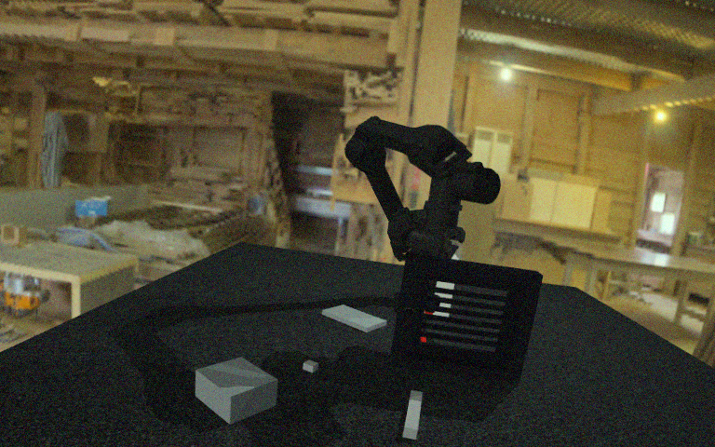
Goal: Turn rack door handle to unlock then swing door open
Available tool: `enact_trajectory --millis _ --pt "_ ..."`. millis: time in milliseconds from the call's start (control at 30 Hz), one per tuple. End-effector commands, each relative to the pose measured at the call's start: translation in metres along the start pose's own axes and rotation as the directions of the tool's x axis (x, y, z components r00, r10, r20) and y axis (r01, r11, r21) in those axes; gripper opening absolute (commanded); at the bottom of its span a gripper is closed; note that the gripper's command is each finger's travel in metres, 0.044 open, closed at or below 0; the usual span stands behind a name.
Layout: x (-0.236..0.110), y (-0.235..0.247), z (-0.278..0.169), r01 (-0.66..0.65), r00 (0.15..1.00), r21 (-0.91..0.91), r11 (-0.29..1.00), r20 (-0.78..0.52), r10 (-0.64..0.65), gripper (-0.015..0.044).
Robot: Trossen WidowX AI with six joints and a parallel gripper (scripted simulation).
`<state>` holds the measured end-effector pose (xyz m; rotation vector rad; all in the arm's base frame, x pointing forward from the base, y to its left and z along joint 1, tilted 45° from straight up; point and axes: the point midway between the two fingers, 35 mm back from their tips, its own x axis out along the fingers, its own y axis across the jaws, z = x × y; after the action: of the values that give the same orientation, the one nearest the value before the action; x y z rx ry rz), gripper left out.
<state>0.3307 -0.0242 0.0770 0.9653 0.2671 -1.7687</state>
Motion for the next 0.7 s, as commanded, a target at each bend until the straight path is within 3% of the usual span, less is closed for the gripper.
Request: enact_trajectory --millis 0,200,433,667 --pt "-0.0001 0.0005 -0.0002 -0.002 1.0 0.023 1.0 -0.002 0.002 0.0144" --pt "-0.0001 0.0005 -0.0002 -0.002 1.0 0.023 1.0 -0.002 0.002 0.0285" --pt "-0.0004 0.0005 -0.0005 -0.003 1.0 -0.245 0.969 -0.004 0.002 0.0285" --pt "-0.0004 0.0005 -0.0006 -0.004 1.0 -0.56 0.828 -0.004 0.002 0.0285"
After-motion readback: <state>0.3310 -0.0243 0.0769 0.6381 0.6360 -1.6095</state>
